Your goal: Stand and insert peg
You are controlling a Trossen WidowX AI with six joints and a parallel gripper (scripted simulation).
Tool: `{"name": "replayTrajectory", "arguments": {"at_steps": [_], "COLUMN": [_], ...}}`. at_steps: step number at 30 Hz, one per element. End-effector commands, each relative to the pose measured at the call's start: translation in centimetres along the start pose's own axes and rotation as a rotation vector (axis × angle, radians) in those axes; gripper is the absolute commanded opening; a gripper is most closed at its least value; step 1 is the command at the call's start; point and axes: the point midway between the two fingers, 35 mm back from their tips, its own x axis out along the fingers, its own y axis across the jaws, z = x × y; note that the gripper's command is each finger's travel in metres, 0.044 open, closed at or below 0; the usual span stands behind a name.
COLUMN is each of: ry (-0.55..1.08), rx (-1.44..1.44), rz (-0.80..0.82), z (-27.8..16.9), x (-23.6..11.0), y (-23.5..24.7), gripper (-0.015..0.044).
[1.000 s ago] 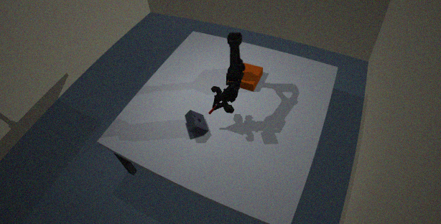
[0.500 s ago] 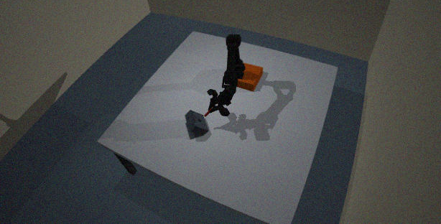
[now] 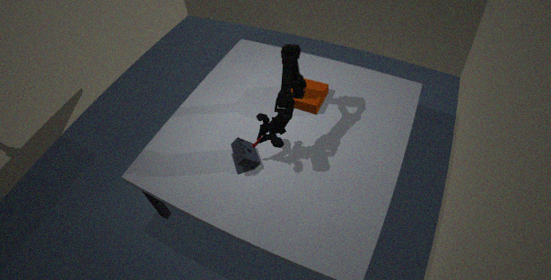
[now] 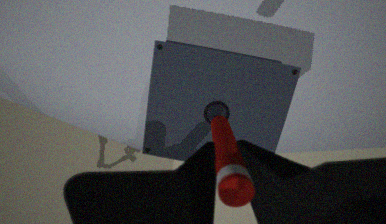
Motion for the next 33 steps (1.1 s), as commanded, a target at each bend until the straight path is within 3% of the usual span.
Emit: {"name": "replayTrajectory", "arguments": {"at_steps": [1, 14, 33], "ry": [0.003, 0.004, 0.005], "rx": [-0.003, -0.002, 0.002], "rz": [0.003, 0.003, 0.006], "z": [0.0, 0.0, 0.0], "x": [0.4, 2.2, 2.0], "y": [0.0, 0.0, 0.1], "gripper": [0.0000, 0.0000, 0.0000]}}
